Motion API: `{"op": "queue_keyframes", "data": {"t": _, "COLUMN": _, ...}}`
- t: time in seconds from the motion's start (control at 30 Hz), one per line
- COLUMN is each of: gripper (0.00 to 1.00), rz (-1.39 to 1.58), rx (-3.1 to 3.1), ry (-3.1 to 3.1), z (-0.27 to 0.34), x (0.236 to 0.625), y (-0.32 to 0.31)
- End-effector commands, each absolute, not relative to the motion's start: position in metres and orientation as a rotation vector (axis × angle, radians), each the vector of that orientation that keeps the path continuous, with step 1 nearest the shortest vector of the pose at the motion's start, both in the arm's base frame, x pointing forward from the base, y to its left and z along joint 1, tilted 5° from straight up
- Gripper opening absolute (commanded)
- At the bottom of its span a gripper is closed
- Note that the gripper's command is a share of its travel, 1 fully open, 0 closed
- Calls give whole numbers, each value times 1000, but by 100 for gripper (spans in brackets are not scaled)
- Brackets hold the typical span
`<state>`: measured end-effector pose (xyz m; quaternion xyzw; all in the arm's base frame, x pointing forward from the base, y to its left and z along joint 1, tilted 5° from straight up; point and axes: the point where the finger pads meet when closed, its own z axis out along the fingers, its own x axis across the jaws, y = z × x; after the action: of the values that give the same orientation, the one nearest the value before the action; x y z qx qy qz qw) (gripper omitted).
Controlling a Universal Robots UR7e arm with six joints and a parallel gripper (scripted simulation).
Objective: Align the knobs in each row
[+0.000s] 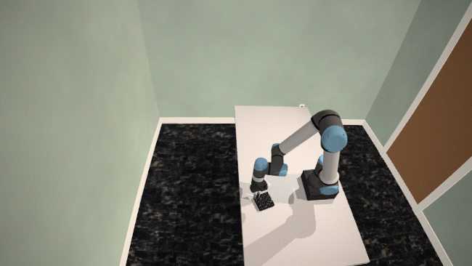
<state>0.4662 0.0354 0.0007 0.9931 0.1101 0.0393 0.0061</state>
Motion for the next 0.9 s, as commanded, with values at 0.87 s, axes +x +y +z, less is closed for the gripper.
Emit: {"op": "queue_keyframes", "data": {"t": 0.87, "gripper": 30, "rz": 125, "rx": 3107, "ry": 344, "z": 1, "x": 467, "y": 35}}
